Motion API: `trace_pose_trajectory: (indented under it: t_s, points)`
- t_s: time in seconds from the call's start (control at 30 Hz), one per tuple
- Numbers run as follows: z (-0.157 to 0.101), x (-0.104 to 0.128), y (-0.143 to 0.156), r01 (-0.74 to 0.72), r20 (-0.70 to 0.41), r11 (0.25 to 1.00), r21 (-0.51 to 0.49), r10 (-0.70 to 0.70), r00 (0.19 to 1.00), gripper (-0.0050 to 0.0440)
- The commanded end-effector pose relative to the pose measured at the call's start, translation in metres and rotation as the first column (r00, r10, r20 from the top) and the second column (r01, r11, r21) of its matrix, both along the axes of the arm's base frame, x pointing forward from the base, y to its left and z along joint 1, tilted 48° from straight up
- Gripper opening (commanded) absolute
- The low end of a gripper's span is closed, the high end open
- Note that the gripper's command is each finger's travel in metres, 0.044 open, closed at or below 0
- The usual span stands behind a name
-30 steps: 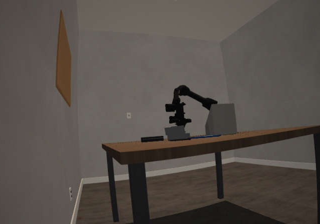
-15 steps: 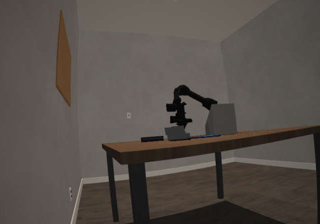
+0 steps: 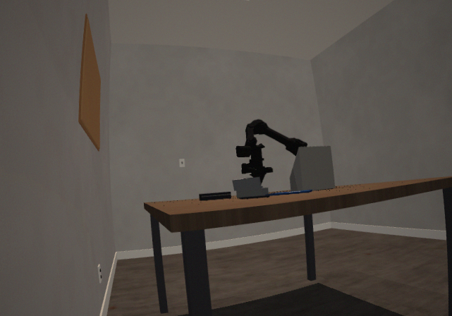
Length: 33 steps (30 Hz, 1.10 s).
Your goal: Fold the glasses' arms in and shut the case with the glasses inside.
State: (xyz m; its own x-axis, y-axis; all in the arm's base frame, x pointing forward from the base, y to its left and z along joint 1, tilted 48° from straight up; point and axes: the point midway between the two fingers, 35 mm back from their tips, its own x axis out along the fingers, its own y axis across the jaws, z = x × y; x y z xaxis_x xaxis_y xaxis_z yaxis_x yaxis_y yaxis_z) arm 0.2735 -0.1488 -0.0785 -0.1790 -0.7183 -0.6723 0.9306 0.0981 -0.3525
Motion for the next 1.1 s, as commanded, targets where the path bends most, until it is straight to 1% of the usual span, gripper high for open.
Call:
trace_pose_trajectory:
  t_s: [0.0,1.07]
  points:
    - [-0.004,-0.003,0.003,0.001,-0.006,1.0,0.002,-0.001,1.0,0.0]
    - [-0.017,-0.006,0.017,0.001,-0.006,1.0,0.002,-0.001,1.0,0.0]
